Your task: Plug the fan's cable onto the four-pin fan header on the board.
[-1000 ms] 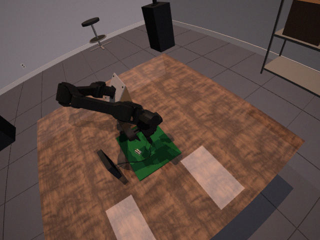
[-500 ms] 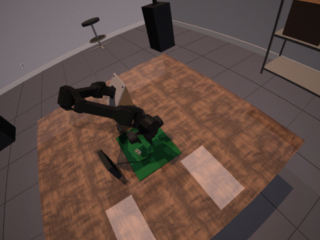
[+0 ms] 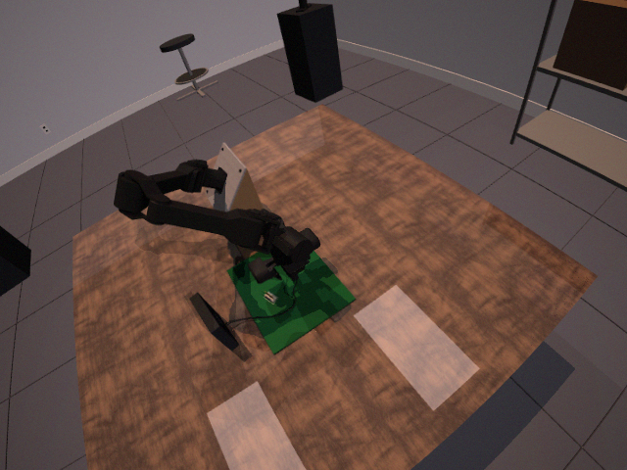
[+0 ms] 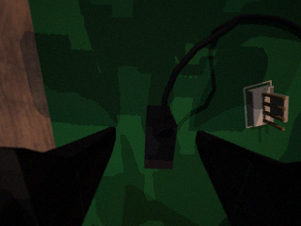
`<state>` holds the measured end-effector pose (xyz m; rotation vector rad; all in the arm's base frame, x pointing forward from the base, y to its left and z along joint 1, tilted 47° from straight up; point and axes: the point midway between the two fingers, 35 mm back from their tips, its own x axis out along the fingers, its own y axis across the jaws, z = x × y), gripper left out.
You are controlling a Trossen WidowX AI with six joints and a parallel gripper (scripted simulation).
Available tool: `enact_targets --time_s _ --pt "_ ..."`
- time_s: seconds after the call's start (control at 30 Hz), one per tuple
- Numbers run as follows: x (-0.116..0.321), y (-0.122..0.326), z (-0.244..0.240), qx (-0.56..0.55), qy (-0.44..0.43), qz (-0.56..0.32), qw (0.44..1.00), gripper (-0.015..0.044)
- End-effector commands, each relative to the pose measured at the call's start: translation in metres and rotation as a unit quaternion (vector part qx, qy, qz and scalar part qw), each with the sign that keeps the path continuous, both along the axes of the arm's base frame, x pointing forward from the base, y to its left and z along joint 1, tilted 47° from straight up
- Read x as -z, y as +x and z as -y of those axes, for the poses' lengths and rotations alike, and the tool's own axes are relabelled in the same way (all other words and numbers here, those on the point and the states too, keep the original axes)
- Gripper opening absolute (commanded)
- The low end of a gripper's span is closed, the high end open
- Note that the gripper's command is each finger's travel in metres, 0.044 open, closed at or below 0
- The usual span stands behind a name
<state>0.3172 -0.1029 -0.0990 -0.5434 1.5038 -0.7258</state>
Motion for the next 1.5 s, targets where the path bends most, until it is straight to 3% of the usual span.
enact_targets --time_s 0.0,0.27,0.37,0.53,0.7,1.1,1.47 --pt "0.000 0.000 0.000 0.000 0.000 0.000 1.000 0.0230" --pt "0.000 0.000 0.000 0.000 0.000 0.000 1.000 0.0020" --pt "0.000 0.000 0.000 0.000 0.000 0.000 1.000 0.0000" --pt "-0.032 0.004 -0.035 -0.002 -0.001 -0.003 1.000 0.0000" --pt "-0.033 0.004 -0.037 -0.002 -0.001 -0.003 1.000 0.0000" --pt "-0.095 0.021 0.024 -0.112 0.008 -0.118 0.987 0.0000" --pt "-0.098 0.019 0.026 -0.116 0.009 -0.123 0.986 0.0000"
